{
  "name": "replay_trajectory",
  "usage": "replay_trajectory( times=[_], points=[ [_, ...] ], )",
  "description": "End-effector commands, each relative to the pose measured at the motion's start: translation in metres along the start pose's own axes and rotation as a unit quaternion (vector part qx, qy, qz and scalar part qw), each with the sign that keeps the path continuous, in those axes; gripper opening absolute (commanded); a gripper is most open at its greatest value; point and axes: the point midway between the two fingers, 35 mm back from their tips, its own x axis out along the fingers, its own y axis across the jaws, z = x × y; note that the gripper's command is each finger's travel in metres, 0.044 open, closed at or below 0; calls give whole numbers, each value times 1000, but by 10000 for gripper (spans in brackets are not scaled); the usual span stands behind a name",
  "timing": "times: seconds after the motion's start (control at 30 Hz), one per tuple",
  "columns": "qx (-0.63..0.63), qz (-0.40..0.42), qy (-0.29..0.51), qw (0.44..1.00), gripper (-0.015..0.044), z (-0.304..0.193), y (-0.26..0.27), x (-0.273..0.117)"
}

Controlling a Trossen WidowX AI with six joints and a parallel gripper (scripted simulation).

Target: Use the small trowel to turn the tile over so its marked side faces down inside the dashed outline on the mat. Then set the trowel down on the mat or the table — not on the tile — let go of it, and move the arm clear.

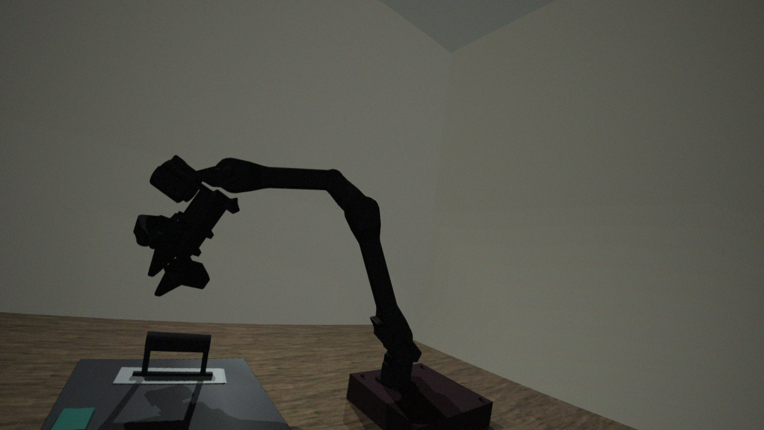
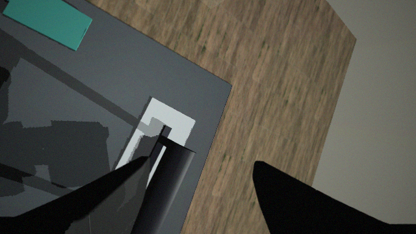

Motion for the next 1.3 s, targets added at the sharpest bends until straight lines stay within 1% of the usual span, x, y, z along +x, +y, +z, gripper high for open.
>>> replay_trajectory(
  times=[0.0,0.27,0.57,0.83,1.27],
  points=[
    [43,42,28,998,270,-14,-3,19],
    [127,117,81,982,270,-42,-6,47],
    [223,196,141,944,270,-76,-4,71],
    [230,202,146,941,270,-78,-3,74],
    [230,202,146,941,270,-81,5,92]
  ],
)
